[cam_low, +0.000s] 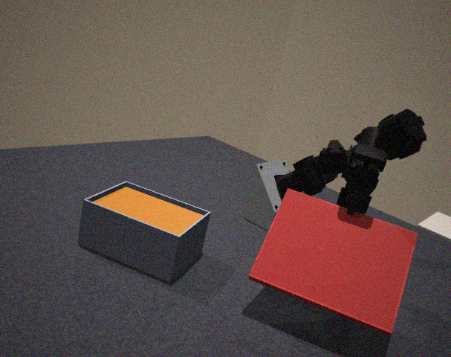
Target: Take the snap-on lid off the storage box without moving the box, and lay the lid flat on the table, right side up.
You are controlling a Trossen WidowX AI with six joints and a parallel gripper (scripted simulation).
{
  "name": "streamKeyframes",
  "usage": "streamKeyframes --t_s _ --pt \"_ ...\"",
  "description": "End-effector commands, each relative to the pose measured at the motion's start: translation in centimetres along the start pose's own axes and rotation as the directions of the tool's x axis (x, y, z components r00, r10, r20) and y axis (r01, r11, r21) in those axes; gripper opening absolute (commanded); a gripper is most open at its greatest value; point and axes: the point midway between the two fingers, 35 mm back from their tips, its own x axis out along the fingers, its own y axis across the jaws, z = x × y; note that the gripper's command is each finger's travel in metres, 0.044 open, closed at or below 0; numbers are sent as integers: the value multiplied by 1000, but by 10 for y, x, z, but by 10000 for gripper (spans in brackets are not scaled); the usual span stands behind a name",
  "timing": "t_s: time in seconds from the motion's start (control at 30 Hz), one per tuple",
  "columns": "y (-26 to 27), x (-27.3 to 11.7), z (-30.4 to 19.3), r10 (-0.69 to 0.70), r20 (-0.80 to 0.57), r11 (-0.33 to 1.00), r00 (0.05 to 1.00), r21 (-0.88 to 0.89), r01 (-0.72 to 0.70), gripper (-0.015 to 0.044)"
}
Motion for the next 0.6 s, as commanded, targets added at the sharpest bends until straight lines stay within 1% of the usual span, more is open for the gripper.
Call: streamKeyframes --t_s 0.0,0.57 --pt "-1 2 1 9 5 1000 1000 2 -9 0" --pt "-11 10 0 10 4 1000 1000 1 -10 0"
